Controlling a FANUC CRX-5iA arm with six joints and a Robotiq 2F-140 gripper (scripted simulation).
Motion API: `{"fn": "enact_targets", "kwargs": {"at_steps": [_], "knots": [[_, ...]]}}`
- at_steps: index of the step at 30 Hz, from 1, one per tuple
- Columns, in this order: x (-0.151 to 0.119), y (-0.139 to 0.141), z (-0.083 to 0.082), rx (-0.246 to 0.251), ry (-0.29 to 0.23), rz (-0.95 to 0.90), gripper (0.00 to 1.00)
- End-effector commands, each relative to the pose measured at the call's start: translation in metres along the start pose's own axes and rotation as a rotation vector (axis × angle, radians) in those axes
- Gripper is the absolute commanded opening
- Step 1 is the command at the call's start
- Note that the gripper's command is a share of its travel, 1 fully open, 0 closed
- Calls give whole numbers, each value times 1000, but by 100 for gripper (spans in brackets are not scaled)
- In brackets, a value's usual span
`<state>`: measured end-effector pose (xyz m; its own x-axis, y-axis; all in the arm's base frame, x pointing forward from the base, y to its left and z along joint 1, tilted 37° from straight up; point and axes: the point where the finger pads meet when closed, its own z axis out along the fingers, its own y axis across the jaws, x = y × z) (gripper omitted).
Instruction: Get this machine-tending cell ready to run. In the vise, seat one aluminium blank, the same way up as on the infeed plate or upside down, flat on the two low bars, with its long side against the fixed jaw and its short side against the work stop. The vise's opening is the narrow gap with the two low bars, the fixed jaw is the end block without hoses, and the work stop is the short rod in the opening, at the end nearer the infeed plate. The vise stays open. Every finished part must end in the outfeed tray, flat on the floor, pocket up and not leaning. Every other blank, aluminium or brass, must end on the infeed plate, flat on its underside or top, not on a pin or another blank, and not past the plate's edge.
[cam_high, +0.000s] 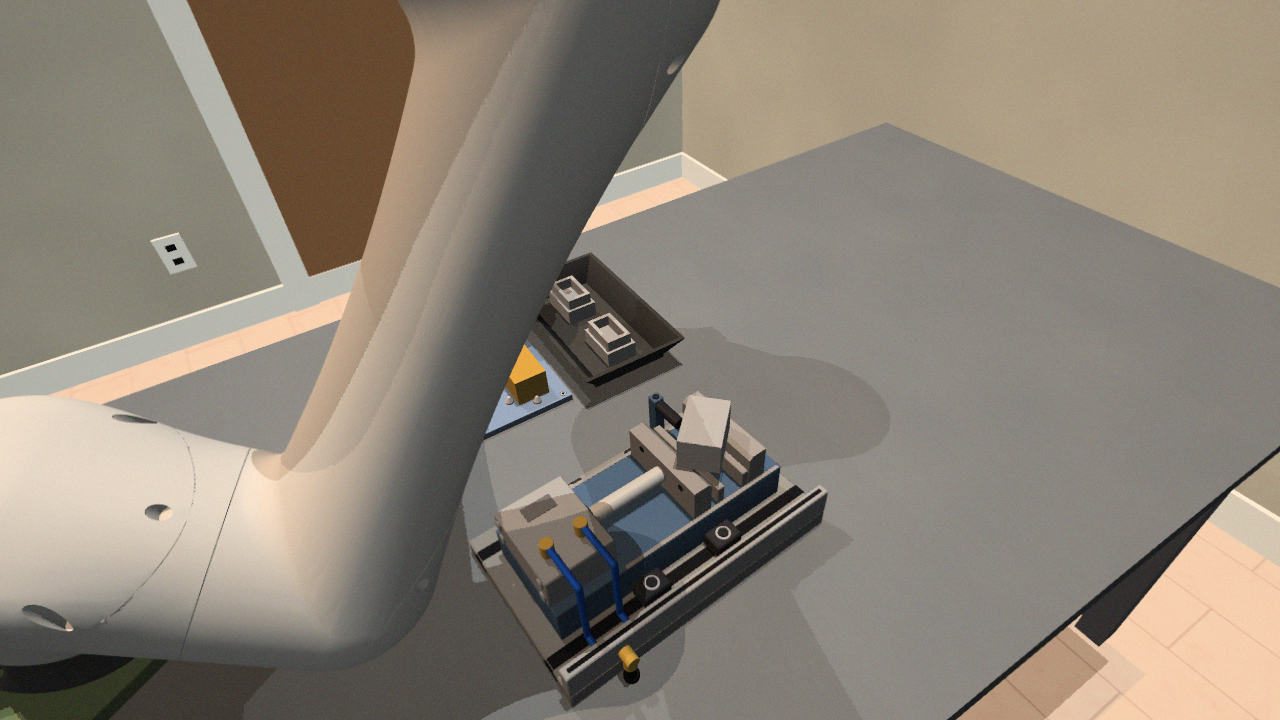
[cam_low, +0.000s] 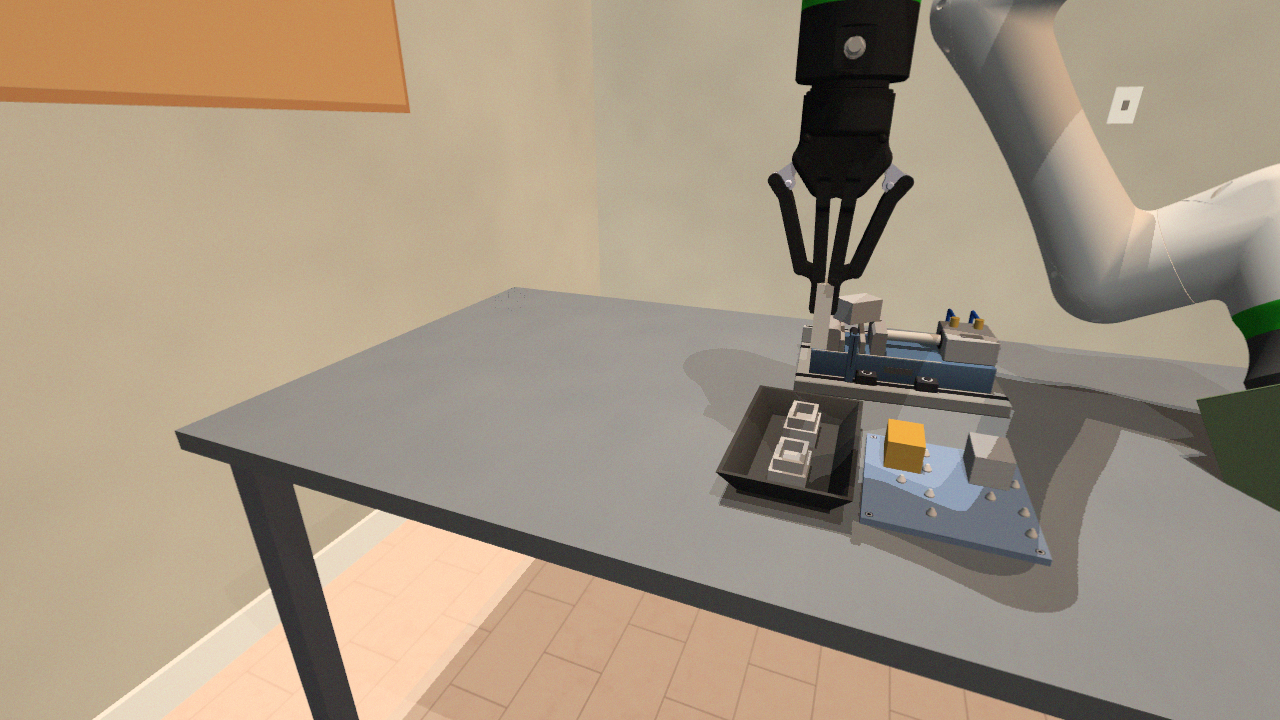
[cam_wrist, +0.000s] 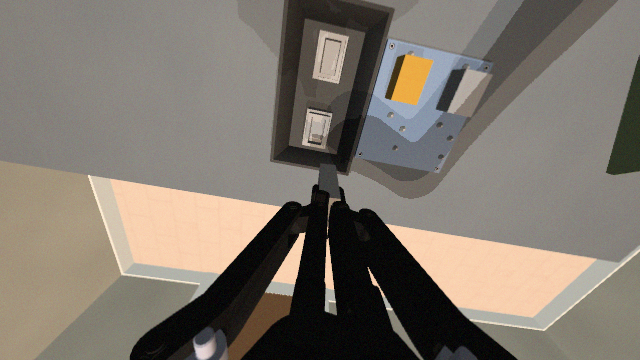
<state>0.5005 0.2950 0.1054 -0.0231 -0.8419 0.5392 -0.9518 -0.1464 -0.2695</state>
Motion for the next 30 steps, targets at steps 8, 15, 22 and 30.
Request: {"fn": "enact_targets", "kwargs": {"at_steps": [8,15,22,30], "knots": [[66,1,-9,0,-2,-1,0],[126,8,-12,0,-3,-1,0],[180,20,-12,0,-3,-1,0],[244,43,-8,0,-2,-1,0]]}}
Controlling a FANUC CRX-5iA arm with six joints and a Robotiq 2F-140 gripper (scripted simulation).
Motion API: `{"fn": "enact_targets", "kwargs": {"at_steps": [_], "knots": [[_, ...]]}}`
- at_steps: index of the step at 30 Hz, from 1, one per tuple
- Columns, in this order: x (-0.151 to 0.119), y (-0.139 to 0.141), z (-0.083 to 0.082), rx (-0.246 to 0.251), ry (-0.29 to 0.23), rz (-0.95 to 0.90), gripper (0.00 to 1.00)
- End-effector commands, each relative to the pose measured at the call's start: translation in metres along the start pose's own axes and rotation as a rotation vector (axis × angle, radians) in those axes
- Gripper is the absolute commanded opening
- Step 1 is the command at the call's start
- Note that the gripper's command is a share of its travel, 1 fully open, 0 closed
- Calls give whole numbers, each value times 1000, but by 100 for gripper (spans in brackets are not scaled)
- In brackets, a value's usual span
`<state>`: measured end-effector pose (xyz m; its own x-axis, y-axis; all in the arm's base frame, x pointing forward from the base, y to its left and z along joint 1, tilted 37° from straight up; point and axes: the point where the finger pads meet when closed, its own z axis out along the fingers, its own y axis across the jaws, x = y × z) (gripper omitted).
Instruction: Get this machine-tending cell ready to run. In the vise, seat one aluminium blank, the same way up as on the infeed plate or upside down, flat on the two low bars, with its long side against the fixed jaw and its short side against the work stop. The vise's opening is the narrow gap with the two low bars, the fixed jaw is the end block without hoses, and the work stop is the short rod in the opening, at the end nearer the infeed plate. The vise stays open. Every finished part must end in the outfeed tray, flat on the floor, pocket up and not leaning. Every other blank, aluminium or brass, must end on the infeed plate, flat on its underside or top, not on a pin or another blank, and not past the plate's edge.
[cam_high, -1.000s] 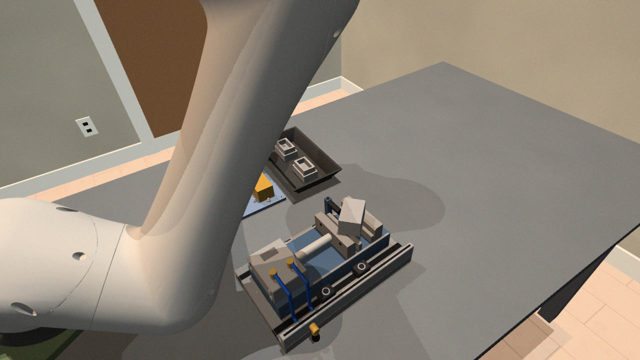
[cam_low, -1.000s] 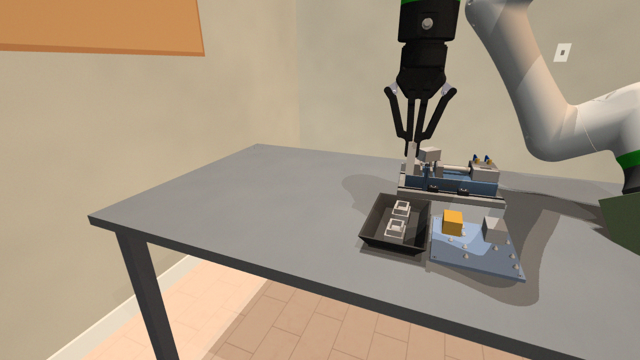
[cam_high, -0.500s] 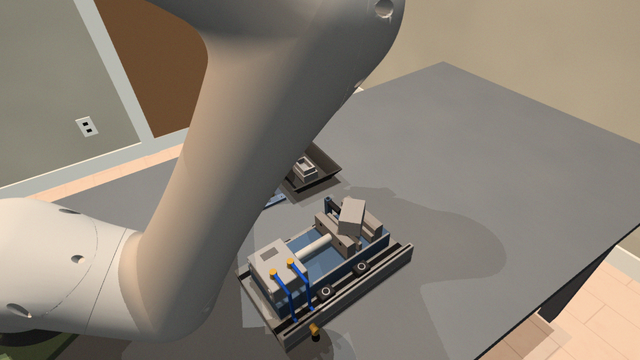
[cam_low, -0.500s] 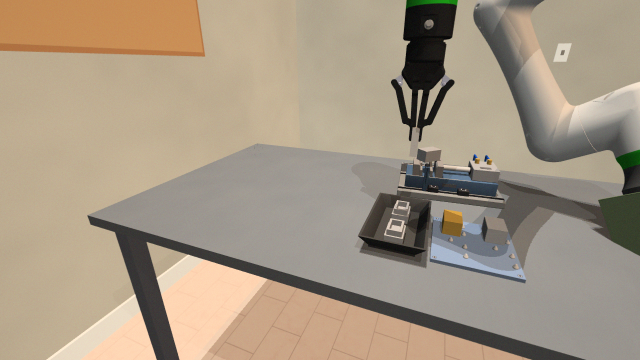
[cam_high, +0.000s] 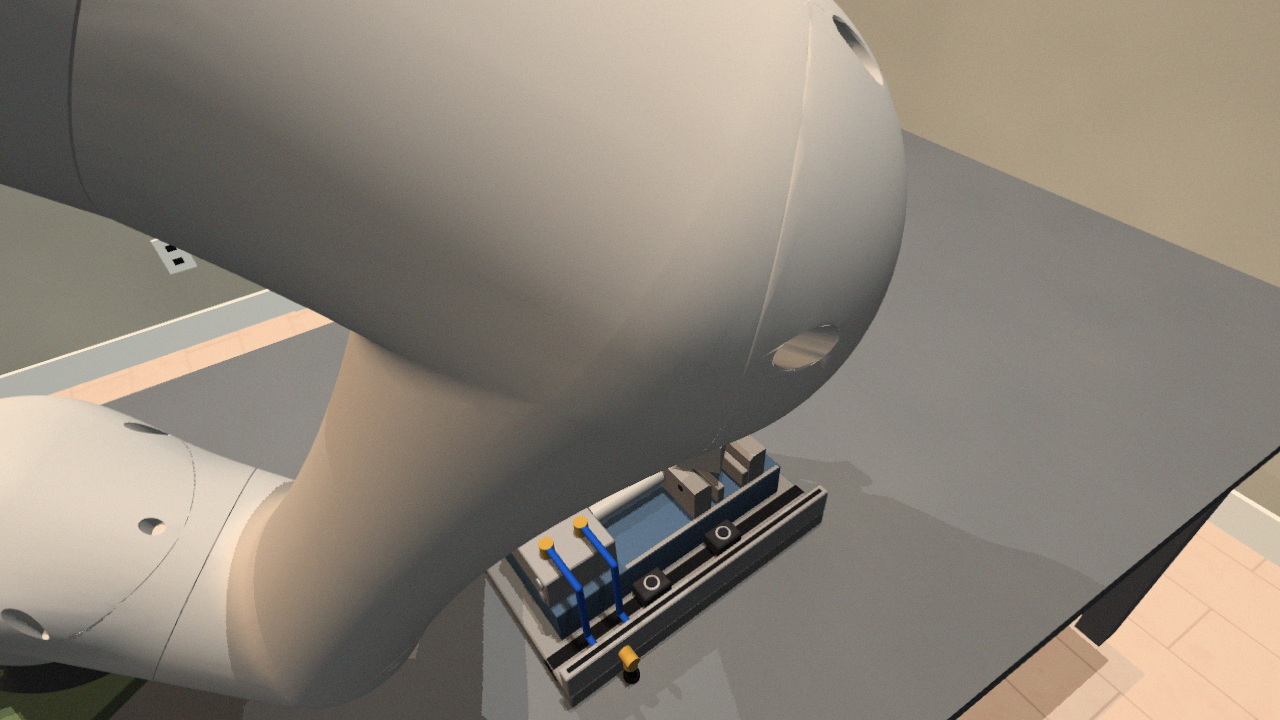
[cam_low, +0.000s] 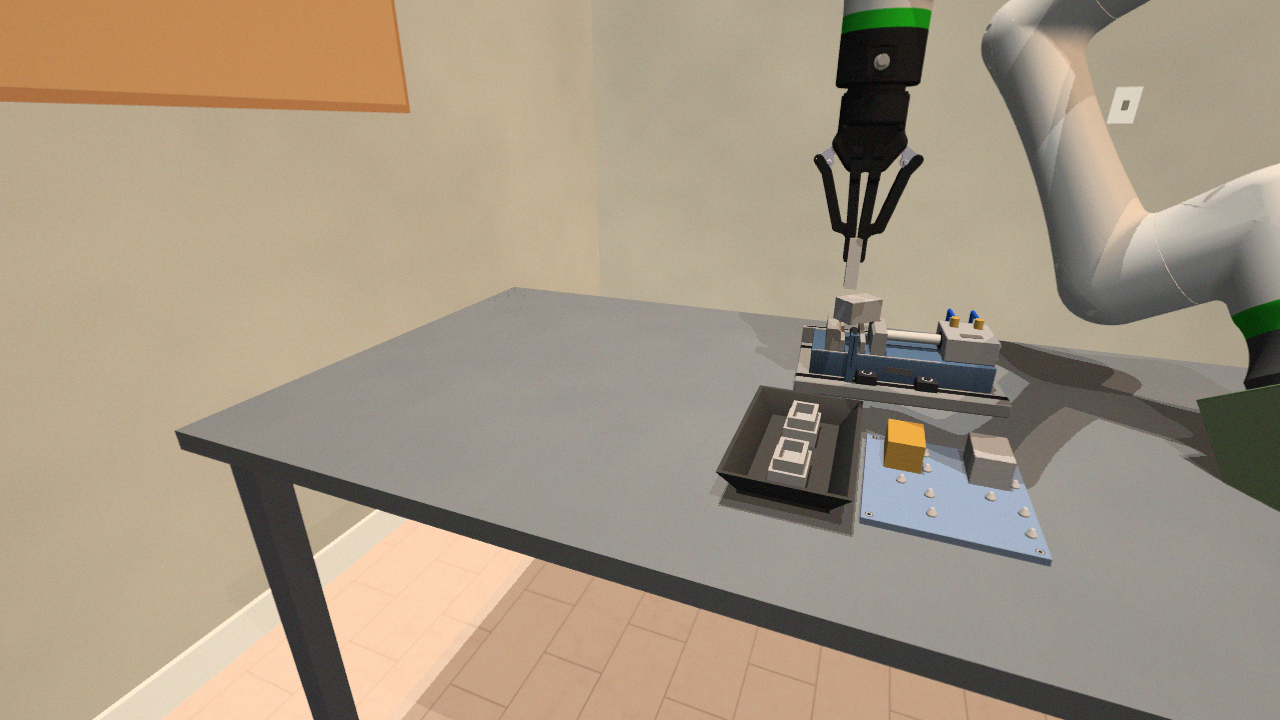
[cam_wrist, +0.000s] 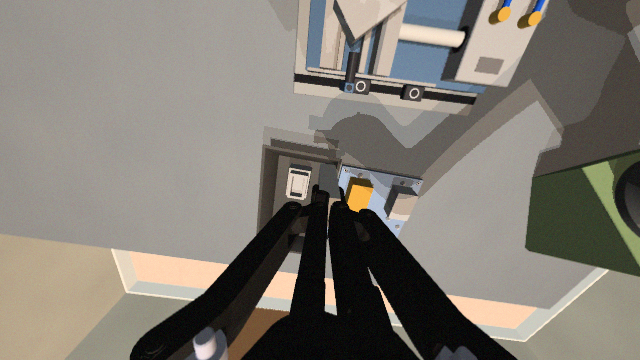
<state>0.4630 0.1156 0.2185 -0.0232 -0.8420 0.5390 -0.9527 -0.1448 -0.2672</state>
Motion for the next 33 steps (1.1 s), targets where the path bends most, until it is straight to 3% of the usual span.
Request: {"fn": "enact_targets", "kwargs": {"at_steps": [1,4,6,8,33], "knots": [[39,14,2,3,-1,-1,0],[47,18,3,3,-1,0,0],[74,31,7,3,0,0,0],[84,37,8,3,1,0,0],[85,37,9,3,1,1,0]]}}
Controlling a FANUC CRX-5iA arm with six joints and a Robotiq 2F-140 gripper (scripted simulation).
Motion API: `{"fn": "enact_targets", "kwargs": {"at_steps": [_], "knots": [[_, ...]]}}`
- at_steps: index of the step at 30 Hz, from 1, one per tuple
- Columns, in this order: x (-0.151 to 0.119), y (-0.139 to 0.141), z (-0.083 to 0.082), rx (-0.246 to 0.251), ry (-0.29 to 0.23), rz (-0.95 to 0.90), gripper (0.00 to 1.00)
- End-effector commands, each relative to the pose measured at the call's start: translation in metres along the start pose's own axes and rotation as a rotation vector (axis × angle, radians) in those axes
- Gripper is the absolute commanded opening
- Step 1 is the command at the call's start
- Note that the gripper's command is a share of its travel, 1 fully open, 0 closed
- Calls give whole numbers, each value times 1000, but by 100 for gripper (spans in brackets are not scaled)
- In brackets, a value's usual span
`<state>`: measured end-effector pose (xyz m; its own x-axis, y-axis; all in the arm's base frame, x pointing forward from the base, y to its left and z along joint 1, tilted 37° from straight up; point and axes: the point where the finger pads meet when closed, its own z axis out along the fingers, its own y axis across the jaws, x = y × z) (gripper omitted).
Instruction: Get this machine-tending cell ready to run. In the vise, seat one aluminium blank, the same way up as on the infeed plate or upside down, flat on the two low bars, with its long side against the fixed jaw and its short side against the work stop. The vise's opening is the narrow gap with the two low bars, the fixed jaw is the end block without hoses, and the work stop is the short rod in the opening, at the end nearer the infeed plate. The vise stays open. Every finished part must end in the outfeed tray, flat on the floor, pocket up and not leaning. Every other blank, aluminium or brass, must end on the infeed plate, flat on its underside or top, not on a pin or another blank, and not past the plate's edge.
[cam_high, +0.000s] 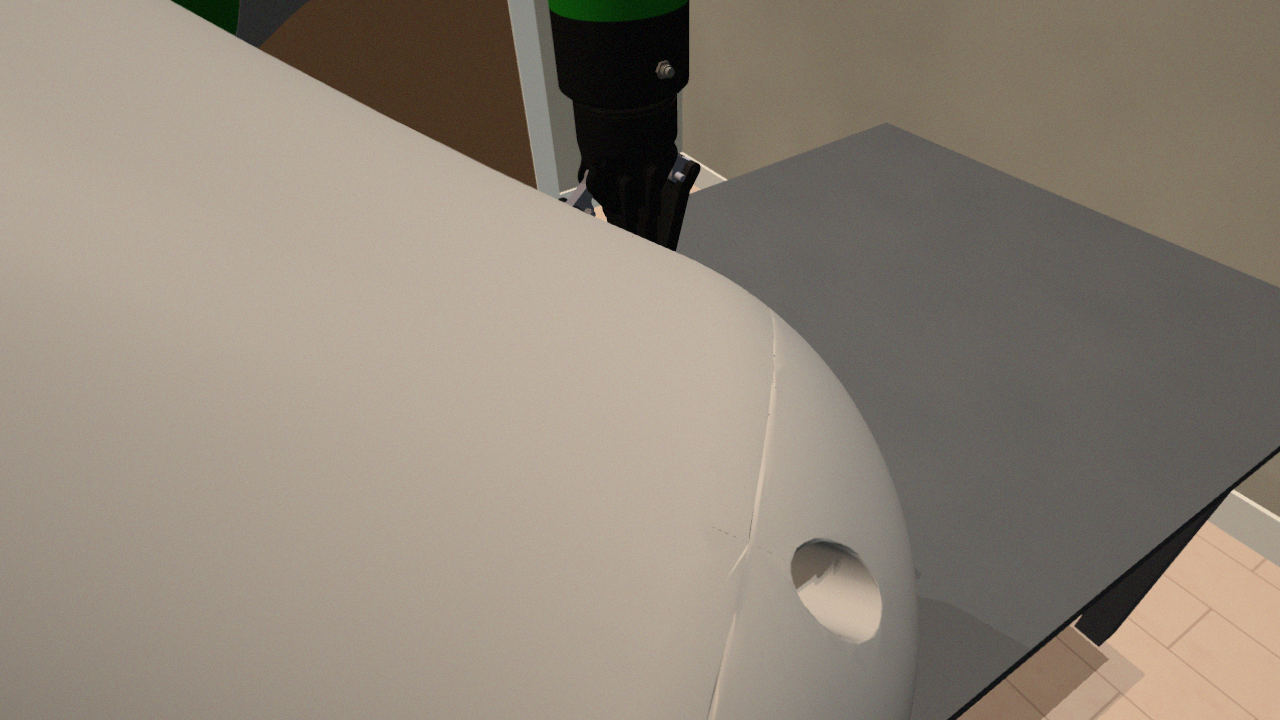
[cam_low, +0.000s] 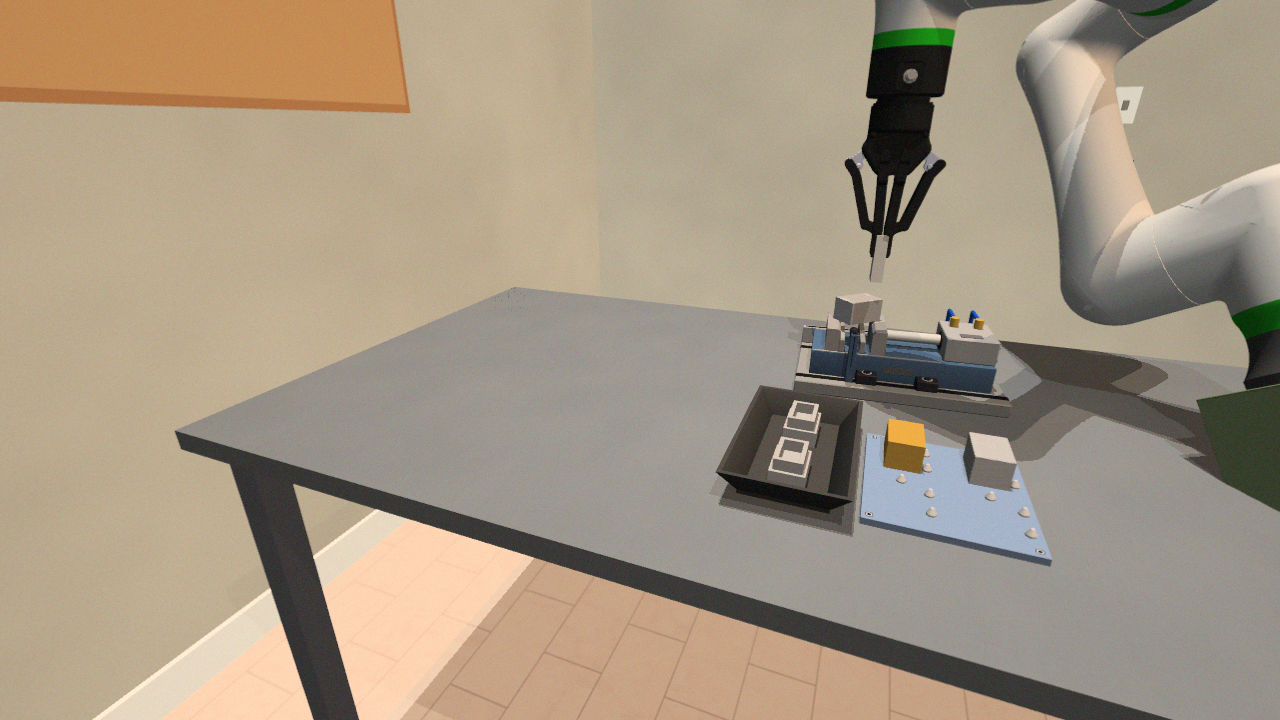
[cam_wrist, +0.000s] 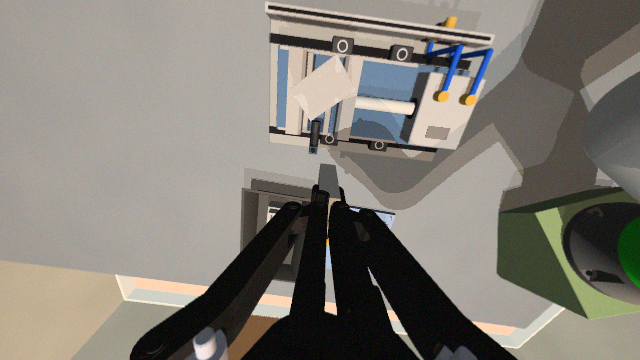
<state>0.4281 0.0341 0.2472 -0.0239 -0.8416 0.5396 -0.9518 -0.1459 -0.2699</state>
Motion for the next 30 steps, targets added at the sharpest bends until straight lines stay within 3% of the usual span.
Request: {"fn": "enact_targets", "kwargs": {"at_steps": [1,13,30], "knots": [[0,0,0,0,0,0,0],[2,-1,0,0,0,25,0],[58,-11,0,-1,-2,644,0]]}}
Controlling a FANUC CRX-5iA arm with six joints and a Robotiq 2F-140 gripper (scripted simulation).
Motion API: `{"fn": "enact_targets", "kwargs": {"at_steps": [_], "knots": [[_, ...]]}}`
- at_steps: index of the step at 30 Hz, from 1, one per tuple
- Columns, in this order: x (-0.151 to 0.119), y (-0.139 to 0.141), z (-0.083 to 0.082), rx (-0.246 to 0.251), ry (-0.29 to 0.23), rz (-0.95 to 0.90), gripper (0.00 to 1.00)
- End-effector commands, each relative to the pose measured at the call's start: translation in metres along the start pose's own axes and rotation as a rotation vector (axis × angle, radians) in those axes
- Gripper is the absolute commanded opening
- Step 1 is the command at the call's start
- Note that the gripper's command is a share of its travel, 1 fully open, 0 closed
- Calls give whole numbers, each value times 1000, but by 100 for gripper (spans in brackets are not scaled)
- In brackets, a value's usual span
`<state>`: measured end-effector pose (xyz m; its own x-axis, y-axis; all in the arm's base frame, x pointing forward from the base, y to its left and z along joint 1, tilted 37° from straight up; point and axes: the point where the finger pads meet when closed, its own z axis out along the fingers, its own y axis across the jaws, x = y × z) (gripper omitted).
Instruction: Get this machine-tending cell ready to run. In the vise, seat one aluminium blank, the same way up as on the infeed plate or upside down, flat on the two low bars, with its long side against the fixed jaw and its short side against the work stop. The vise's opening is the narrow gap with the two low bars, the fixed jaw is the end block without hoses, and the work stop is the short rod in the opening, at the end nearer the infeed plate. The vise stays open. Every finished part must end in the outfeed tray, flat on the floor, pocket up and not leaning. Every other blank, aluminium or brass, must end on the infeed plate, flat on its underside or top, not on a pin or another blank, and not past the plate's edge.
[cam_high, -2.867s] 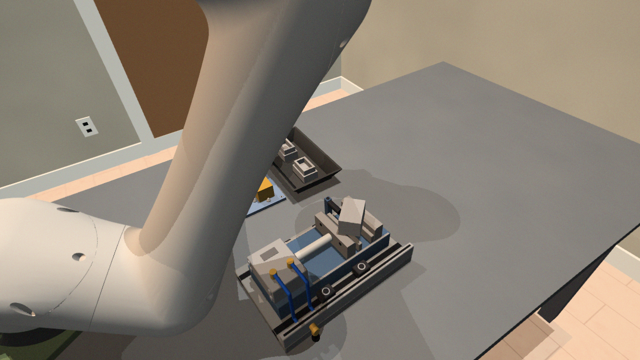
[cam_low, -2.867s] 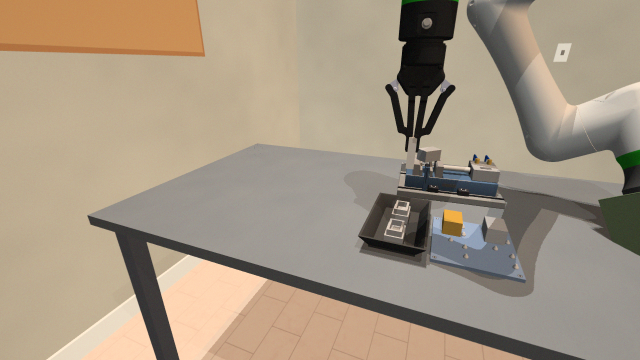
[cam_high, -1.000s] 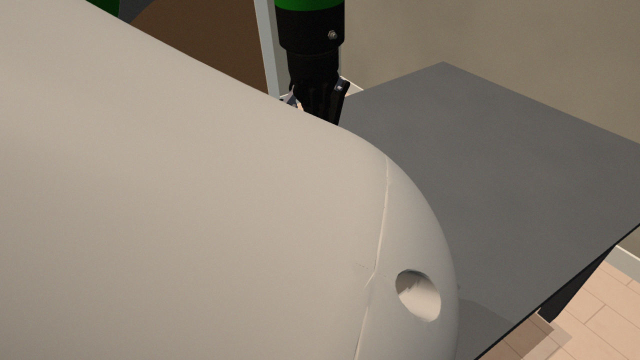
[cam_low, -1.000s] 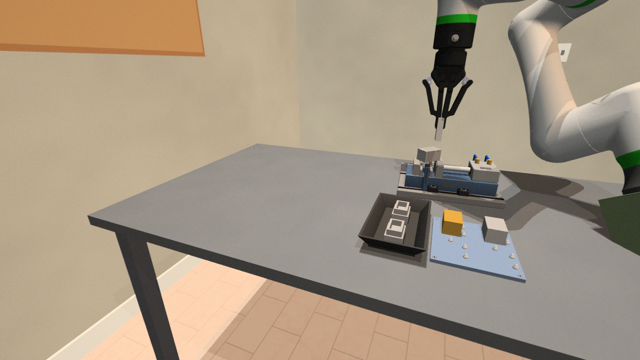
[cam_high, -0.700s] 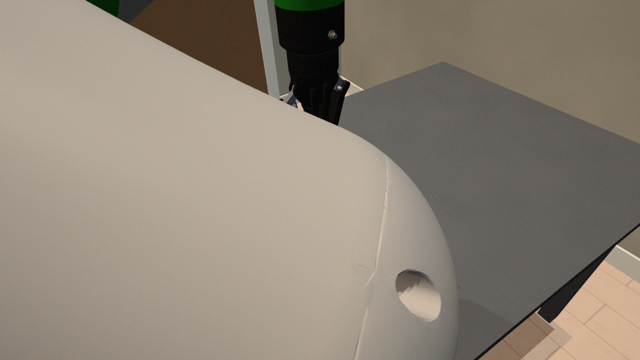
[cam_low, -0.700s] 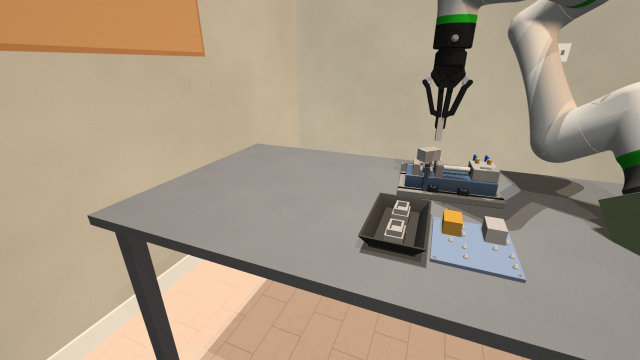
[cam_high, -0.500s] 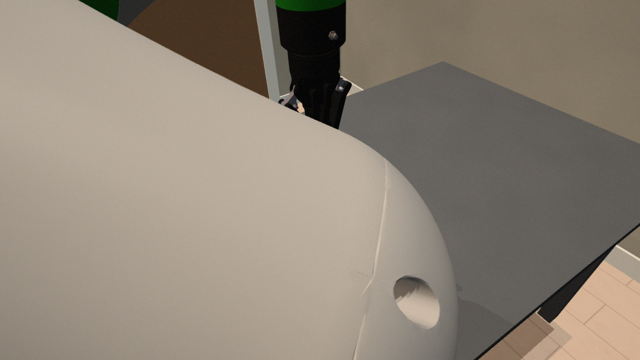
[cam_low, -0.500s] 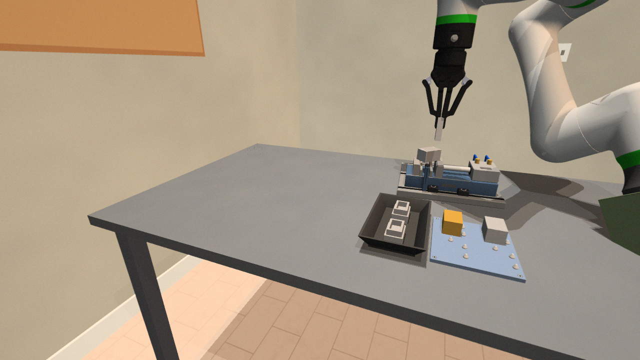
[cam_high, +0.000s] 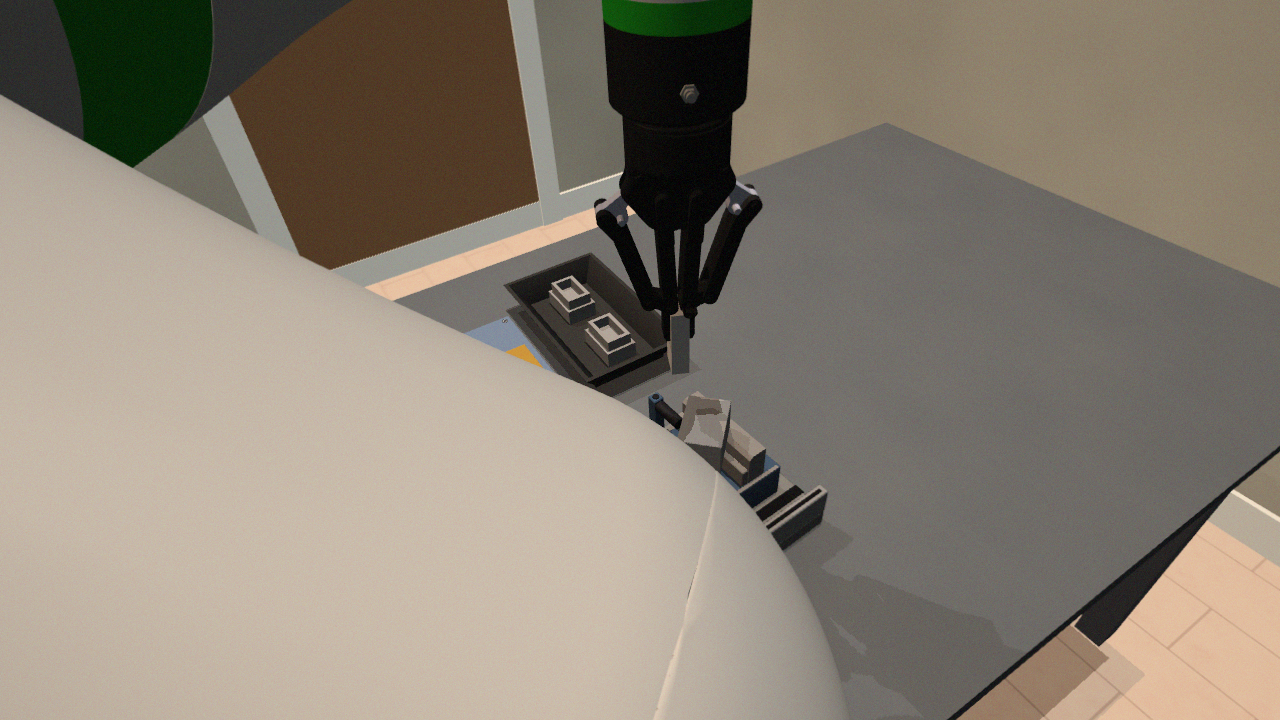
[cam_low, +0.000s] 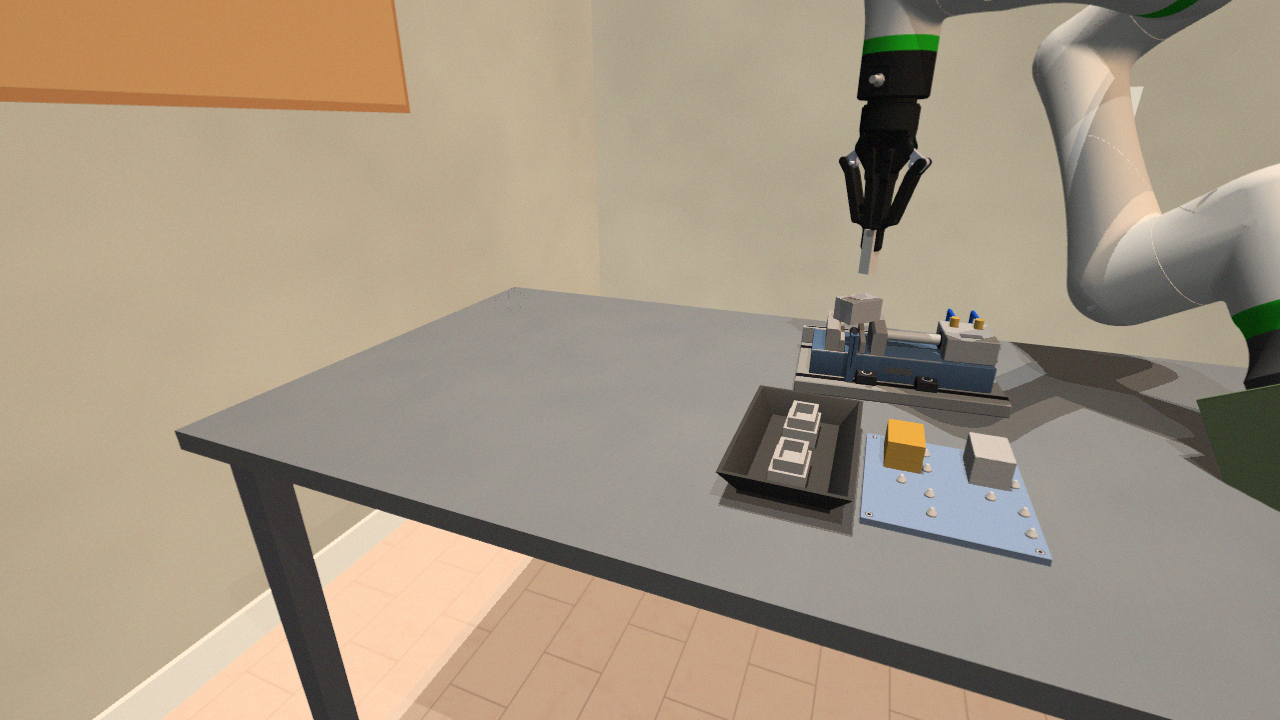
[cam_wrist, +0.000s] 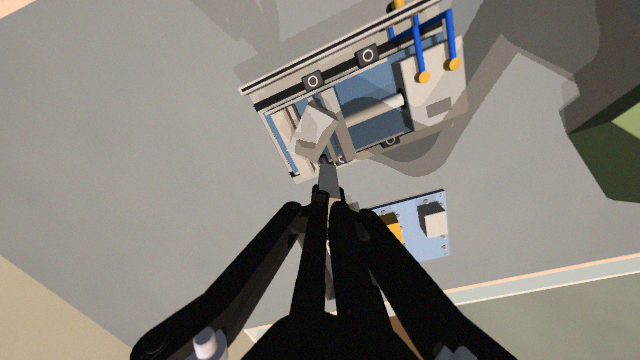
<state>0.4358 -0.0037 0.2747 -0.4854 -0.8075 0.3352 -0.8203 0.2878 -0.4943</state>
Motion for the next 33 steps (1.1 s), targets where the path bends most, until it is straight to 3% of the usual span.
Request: {"fn": "enact_targets", "kwargs": {"at_steps": [1,6,10,11,33], "knots": [[12,-9,0,5,2,167,0],[25,-19,-1,6,2,340,0],[27,-20,-1,7,2,361,0],[27,-20,-1,7,2,361,40],[27,-20,-1,7,2,361,40]]}}
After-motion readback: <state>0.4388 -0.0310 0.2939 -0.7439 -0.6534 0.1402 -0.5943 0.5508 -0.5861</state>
